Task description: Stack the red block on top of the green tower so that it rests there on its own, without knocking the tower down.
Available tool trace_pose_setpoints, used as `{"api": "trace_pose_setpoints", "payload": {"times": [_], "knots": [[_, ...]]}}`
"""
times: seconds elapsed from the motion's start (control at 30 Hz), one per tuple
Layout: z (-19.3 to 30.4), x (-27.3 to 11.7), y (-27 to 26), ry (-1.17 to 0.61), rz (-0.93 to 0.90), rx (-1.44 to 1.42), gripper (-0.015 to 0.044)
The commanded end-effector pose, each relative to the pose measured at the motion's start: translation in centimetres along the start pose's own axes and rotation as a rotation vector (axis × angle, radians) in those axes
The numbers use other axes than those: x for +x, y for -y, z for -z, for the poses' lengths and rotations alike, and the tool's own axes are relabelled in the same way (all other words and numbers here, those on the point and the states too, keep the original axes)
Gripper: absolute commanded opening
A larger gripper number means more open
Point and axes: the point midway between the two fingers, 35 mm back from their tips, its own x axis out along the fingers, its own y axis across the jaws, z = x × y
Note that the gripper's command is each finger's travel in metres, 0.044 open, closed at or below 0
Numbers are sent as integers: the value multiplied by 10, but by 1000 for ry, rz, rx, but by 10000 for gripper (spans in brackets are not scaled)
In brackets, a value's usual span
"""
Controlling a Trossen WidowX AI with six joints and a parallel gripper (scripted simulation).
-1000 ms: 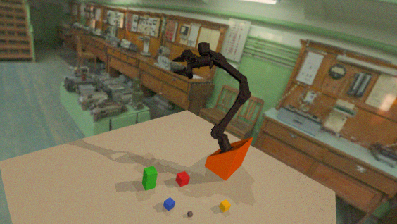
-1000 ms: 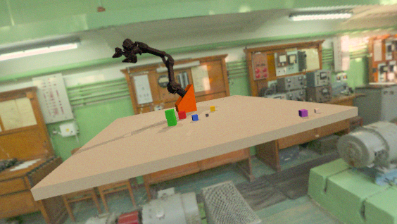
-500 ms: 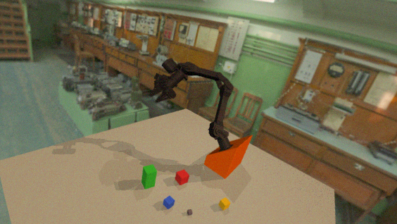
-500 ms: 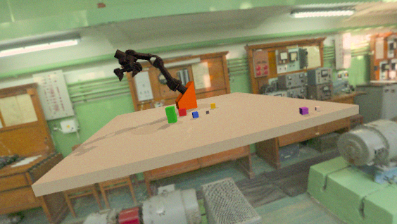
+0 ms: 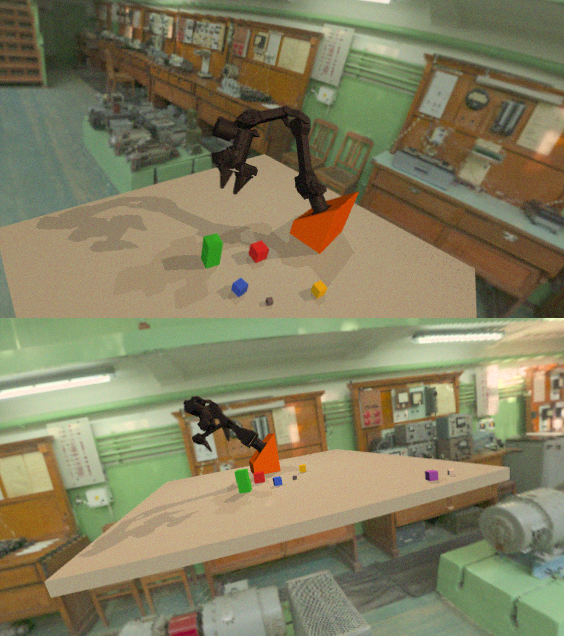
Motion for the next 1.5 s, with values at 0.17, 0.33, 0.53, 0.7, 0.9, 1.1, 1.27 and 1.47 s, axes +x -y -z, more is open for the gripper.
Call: {"api": "trace_pose_setpoints", "payload": {"times": [0.17,0.33,0.53,0.7,0.9,1.1,1.27,1.47], "knots": [[44,53,-59,-242,81,-8,440],[71,72,-85,-326,183,-33,440],[102,87,-108,-363,328,-86,440],[104,89,-112,-363,345,-93,440],[105,95,-111,-363,344,-93,440],[119,133,-96,-362,345,-93,440],[122,144,-91,-362,348,-93,440],[123,146,-91,-362,348,-93,440]]}}
